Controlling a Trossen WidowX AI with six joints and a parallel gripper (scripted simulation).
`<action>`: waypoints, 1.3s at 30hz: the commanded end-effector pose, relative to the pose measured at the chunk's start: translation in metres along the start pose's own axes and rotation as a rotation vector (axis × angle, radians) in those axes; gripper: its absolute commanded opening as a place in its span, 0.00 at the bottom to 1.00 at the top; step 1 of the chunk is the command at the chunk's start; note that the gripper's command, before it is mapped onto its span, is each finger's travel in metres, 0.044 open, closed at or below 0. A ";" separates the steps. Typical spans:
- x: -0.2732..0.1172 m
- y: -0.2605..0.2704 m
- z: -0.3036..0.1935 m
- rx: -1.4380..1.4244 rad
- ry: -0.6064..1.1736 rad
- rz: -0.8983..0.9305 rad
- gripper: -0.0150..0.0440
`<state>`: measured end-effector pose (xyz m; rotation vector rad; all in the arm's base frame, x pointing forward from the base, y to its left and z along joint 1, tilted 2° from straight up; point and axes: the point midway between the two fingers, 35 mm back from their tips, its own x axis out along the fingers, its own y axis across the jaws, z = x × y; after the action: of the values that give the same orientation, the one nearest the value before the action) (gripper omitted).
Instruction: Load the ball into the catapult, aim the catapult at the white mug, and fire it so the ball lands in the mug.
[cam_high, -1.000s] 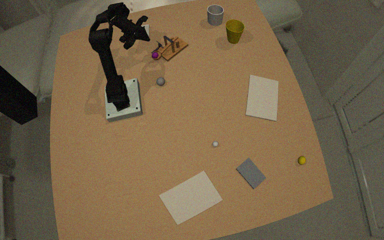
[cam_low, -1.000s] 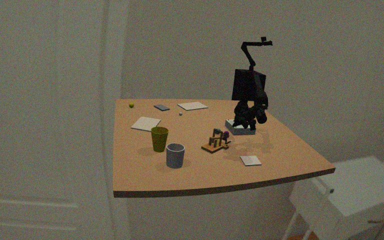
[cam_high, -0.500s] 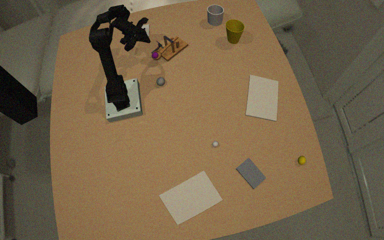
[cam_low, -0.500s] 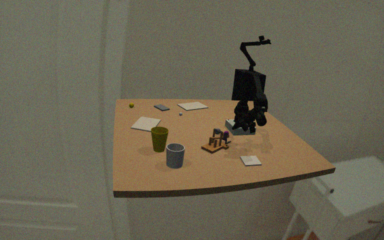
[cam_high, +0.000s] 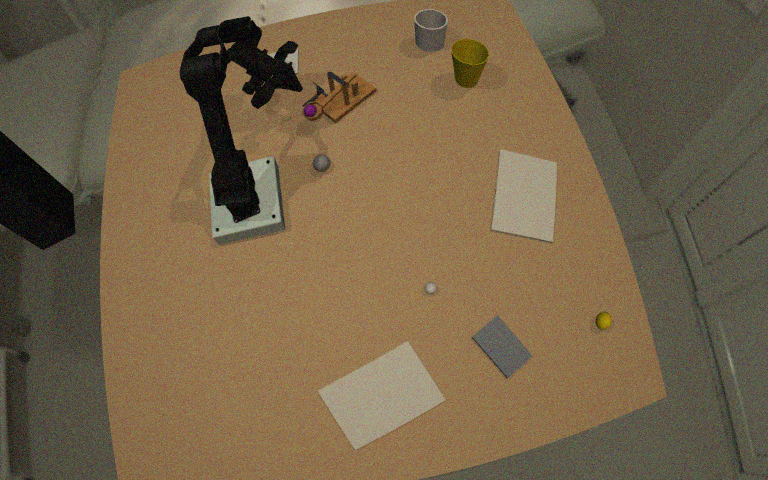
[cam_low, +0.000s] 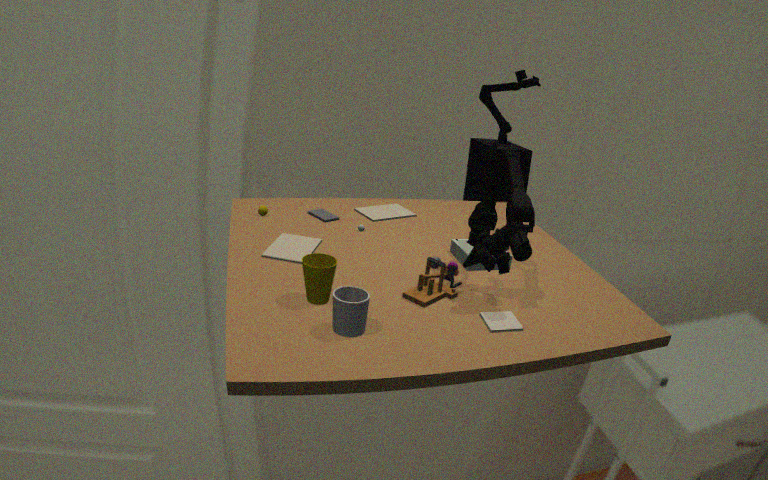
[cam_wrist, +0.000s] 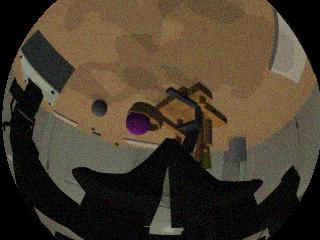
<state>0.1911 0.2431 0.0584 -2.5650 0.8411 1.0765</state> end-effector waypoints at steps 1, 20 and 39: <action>0.006 0.002 0.005 -0.007 0.006 0.006 0.25; 0.029 0.004 0.028 -0.007 0.006 0.006 0.25; 0.057 0.010 0.055 -0.008 0.006 0.007 0.25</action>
<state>0.1875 0.2394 -0.0125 -2.5663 0.8307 1.0706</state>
